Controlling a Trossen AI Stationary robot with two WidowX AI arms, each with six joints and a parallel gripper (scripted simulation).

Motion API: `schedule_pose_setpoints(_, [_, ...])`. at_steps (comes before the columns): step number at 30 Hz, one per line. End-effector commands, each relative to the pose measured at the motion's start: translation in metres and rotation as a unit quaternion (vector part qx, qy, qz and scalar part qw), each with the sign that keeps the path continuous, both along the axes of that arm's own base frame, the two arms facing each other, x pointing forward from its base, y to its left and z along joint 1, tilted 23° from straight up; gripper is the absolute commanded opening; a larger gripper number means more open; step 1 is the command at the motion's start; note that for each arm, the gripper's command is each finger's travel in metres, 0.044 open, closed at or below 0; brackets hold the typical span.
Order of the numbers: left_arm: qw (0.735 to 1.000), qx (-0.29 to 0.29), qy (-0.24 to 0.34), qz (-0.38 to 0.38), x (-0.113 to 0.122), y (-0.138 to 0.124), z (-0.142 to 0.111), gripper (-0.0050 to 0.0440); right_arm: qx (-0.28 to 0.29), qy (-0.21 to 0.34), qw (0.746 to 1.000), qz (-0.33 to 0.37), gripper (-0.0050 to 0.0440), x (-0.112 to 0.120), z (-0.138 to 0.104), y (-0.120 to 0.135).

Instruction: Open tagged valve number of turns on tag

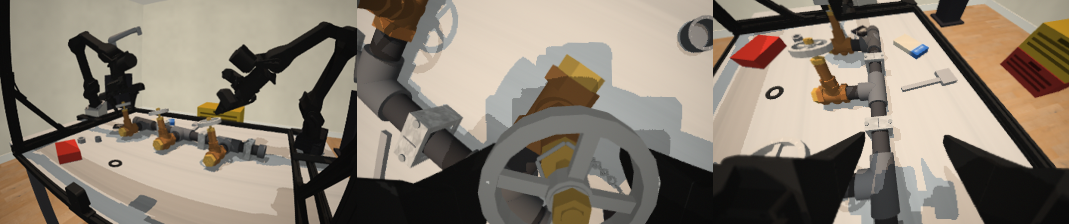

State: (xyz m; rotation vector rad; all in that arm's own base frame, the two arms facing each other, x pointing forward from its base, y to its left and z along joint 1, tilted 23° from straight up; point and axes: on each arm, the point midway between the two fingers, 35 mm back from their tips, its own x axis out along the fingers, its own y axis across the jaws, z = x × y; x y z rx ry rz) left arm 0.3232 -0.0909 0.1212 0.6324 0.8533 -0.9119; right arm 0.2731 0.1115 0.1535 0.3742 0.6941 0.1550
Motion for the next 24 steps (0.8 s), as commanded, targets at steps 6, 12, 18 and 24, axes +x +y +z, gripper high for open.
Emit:
schedule_pose_setpoints(6, [0.998, -0.023, 0.029, 0.058, 0.0000, 0.0000, 0.0000, 0.0064, 0.000, 0.000, 1.000, 0.000, 0.0400, 0.0000, 0.0000, 0.0000])
schedule_pose_setpoints(12, [0.958, -0.098, 0.119, 0.243, 0.0000, 0.0000, 0.0000, 0.0000, 0.000, 0.000, 1.000, 0.000, 0.0400, 0.0000, 0.0000, 0.0000])
schedule_pose_setpoints(18, [0.883, -0.159, 0.194, 0.397, 0.0000, 0.0000, 0.0000, 0.0000, 0.000, 0.000, 1.000, 0.000, 0.0400, 0.0000, 0.0000, 0.0000])
schedule_pose_setpoints(24, [0.796, -0.206, 0.250, 0.511, 0.0000, 0.0000, 0.0000, 0.0000, 0.000, 0.000, 1.000, 0.000, 0.0400, 0.0000, 0.0000, 0.0000])
